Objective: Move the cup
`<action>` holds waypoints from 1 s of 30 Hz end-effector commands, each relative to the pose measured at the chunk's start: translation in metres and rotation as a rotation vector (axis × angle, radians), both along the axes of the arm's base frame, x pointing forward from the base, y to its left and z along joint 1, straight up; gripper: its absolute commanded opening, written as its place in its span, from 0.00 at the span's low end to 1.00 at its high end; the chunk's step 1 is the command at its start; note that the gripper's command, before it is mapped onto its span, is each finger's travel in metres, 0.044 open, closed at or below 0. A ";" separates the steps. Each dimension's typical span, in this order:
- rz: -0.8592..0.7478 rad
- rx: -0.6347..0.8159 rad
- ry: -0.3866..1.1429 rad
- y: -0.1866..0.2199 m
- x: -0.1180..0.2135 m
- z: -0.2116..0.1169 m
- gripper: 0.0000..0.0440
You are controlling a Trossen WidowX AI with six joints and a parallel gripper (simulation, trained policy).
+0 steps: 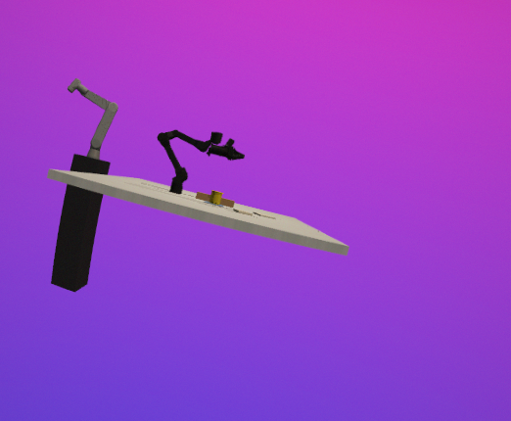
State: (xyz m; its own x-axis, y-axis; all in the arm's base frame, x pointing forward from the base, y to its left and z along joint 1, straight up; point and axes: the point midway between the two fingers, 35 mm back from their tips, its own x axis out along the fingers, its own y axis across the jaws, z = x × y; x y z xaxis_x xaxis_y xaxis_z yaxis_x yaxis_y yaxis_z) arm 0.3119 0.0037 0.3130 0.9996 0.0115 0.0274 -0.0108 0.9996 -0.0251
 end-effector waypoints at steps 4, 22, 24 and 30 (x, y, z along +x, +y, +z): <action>-0.014 0.015 0.032 -0.001 0.000 -0.004 0.67; -0.007 0.121 0.280 0.012 0.003 -0.028 0.18; -0.005 0.133 0.310 0.014 0.003 -0.030 0.20; -0.004 0.168 0.403 0.019 0.003 -0.035 0.23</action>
